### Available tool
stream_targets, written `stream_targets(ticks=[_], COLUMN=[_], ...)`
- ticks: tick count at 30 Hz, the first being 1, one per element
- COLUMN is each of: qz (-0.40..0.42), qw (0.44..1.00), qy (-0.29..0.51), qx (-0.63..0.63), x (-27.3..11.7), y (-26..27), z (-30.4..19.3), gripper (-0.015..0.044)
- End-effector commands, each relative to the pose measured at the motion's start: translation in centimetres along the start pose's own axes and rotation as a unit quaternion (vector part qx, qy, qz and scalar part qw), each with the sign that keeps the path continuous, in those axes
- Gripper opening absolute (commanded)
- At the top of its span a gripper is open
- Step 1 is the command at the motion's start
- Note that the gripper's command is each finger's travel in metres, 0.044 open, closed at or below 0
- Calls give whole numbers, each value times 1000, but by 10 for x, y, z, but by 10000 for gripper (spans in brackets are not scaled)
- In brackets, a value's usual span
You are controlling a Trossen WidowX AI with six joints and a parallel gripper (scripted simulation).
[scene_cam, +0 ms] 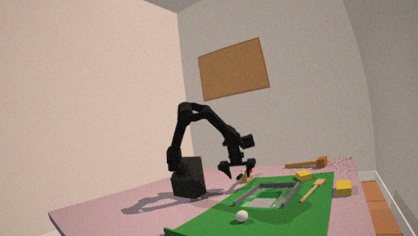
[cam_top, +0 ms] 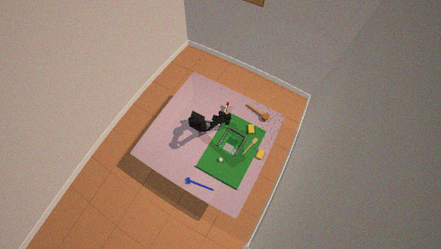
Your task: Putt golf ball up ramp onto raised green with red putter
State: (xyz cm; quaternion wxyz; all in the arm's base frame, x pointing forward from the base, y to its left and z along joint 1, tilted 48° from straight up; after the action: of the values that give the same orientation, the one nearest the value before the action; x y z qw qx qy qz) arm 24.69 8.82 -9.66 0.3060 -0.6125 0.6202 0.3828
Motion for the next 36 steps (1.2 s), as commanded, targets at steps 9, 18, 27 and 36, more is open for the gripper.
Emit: stream_targets(ticks=[9, 18, 27, 36], qz=[-2, -2, -2, -2], qw=[1000, 1000, 1000, 1000], qy=[3, 0, 0, 0], qx=[-2, 1, 1, 1], x=[16, 19, 19, 17], y=[-1, -1, -1, -1], z=[-4, -5, -5, -5], gripper=[440, 335, 99, 0])
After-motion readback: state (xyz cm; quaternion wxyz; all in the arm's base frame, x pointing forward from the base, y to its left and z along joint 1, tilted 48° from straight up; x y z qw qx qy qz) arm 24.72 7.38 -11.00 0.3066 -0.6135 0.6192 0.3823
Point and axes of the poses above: the point midway between the two fingers, 35 mm back from their tips, its own x axis out along the fingers, its own y axis across the jaws, z = x × y, the point moved 6 cm from there along -x, back along the fingers, and after that the axes turned 3 degrees about x, right-handed, at the moved point
